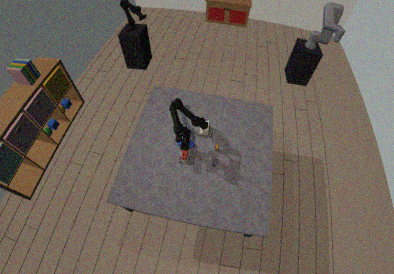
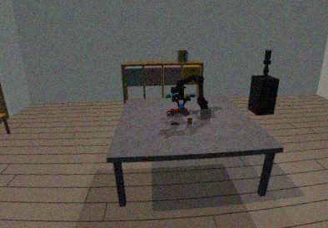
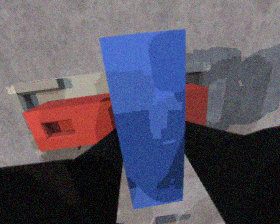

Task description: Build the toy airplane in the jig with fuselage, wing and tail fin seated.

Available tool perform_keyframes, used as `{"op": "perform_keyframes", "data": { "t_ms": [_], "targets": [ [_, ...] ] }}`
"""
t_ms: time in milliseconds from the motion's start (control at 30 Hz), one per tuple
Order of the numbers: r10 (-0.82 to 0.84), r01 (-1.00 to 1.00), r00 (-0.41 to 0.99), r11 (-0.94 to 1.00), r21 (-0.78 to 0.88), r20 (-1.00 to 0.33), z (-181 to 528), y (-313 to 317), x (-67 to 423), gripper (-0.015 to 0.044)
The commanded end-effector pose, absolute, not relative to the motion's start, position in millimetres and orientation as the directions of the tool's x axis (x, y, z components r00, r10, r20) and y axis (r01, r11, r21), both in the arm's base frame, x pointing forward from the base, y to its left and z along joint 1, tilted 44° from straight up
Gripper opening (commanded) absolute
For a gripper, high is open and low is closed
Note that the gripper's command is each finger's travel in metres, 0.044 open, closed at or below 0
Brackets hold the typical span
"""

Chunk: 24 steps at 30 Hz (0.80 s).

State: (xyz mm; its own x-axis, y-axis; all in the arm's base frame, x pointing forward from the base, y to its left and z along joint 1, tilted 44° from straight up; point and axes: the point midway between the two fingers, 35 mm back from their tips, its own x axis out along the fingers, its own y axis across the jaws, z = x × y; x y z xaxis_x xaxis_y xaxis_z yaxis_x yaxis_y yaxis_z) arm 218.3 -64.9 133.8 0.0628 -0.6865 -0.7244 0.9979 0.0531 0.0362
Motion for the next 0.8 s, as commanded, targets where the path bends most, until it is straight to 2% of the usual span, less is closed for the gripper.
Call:
{"op": "perform_keyframes", "data": {
  "t_ms": [0,433,767],
  "targets": [
    [-0.686,0.998,0.063,0.053,0.037,-0.724,134.0,-64.7,218.4,0.0110],
    [-0.686,0.998,0.063,0.053,0.037,-0.724,134.0,-64.7,218.4,0.0440],
    [-0.682,0.997,0.073,0.068,0.036,-0.728,140.3,-58.1,219.1,0.0440]
  ]
}}
